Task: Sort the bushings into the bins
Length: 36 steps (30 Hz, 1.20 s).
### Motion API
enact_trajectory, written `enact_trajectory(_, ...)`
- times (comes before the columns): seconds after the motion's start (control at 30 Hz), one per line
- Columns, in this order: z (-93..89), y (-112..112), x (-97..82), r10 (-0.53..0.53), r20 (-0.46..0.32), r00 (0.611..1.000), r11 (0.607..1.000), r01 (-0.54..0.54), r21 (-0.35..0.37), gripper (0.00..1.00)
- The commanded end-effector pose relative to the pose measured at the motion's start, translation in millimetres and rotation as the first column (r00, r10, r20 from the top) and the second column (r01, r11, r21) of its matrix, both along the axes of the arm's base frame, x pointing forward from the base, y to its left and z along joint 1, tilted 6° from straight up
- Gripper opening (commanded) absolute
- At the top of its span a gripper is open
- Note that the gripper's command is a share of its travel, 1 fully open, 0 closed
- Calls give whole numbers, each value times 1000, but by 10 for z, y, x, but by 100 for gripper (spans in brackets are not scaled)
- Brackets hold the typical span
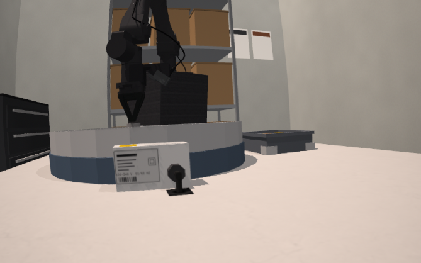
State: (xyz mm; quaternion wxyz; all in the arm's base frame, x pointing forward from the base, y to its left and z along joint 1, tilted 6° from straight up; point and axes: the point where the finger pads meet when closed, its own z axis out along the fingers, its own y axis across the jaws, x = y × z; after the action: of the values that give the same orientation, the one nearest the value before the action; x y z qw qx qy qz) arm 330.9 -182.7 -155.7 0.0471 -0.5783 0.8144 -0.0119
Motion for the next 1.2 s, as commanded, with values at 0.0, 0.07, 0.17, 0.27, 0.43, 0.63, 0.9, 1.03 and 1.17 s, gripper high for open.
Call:
enact_trajectory(0.0,19,14,25,-4,6,1000,1000,4,10,14)
enact_trajectory(0.07,-27,6,44,-4,9,1000,1000,4,8,14)
enact_trajectory(0.17,-43,-25,115,-2,27,1000,1000,3,-3,14)
enact_trajectory(0.27,-97,-14,126,0,27,1000,1000,0,-3,14)
enact_trajectory(0.43,-147,-4,135,3,27,1000,1000,-3,-3,14)
enact_trajectory(0.63,-138,3,81,-2,15,1000,1000,2,4,14)
enact_trajectory(0.9,-137,0,85,-2,17,1000,1000,2,3,14)
enact_trajectory(1.03,-137,0,85,-2,17,1000,1000,2,3,14)
enact_trajectory(1.17,-137,0,85,-2,17,1000,1000,2,3,14)
